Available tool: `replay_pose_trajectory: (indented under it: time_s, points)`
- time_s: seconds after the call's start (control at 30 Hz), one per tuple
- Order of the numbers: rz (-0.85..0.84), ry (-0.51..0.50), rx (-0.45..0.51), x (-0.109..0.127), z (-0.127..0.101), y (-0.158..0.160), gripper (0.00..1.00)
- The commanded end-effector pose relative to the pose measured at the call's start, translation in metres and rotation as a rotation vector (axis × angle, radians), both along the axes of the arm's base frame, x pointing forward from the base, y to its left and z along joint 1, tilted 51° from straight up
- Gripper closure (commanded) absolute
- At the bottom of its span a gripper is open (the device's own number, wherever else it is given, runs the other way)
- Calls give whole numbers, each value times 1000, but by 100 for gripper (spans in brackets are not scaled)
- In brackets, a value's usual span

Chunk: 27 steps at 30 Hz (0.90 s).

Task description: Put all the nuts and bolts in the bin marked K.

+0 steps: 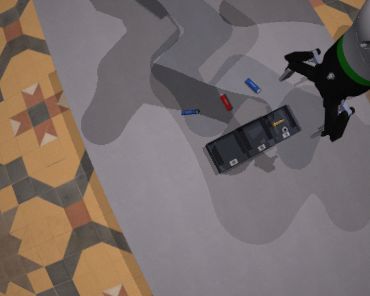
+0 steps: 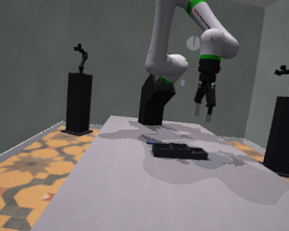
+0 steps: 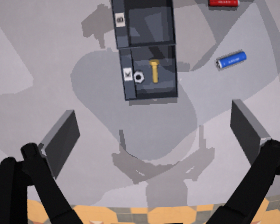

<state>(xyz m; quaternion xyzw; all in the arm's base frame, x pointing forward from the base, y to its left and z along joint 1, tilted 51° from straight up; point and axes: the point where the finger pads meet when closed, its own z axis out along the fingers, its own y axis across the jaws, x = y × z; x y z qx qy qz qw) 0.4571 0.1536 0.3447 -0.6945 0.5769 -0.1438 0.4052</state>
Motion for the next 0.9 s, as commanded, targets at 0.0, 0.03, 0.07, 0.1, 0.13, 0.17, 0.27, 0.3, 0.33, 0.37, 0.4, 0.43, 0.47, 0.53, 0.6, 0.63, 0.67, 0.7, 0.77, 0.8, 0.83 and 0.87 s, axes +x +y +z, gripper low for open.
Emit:
replay_pose_trajectory:
  time_s: [0.0,0.03,0.07,0.1,0.13,0.17,0.27,0.3,0.33,0.37,0.4,0.43,0.47,0.53,0.6,0.63,0.67,0.7,0.77,0.8,0.83,0.87]
  points:
    - [0,0,0,-8,8,-5,0]
    - [0,0,0,-11,10,-6,0]
    - [0,0,0,-13,13,-8,0]
    - [0,0,0,-16,15,-9,0]
    - [0,0,0,-18,17,-10,0]
    - [0,0,0,-18,17,-10,0]
    - [0,0,0,-18,17,-10,0]
    - [0,0,0,-18,17,-10,0]
    - [0,0,0,-18,17,-10,0]
    - [0,0,0,-18,17,-10,0]
    - [0,0,0,-18,17,-10,0]
    - [0,0,0,-18,17,-10,0]
    - [0,0,0,-18,17,-10,0]
    - [0,0,0,-18,17,-10,0]
    - [0,0,0,-18,17,-10,0]
    - [0,0,0,-18,17,-10,0]
    - [0,0,0,-18,17,-10,0]
    - [0,0,0,-18,17,-10,0]
    - [0,0,0,-18,17,-10,0]
    - [0,0,0,-18,17,-10,0]
    - [0,0,0,-18,17,-10,0]
    - [0,0,0,-18,17,-10,0]
